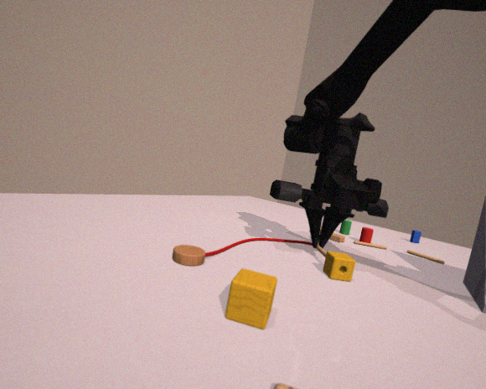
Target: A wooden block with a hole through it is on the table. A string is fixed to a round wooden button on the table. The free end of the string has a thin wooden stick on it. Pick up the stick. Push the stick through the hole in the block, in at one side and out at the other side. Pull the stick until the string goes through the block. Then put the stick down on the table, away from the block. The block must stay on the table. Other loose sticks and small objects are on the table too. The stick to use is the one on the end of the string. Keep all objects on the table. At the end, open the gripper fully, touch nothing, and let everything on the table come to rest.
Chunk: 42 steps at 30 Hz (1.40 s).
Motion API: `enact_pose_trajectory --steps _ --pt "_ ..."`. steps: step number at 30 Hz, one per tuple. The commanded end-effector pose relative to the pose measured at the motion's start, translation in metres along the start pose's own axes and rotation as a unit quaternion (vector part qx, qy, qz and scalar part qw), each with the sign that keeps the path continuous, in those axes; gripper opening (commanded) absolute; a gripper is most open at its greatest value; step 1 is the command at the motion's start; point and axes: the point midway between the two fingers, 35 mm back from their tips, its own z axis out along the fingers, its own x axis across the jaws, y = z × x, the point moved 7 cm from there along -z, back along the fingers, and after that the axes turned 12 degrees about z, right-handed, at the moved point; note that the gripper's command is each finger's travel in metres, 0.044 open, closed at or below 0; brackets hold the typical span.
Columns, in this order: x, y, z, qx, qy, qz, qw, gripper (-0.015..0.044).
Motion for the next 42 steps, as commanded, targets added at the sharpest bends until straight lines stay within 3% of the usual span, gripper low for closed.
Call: enact_pose_trajectory --steps 1,42 --pt "0.002 0.005 0.0 0.0 -0.001 0.003 1.0 0.0" --pt "0.012 0.053 0.0 0.0 -0.001 0.004 1.0 0.0"
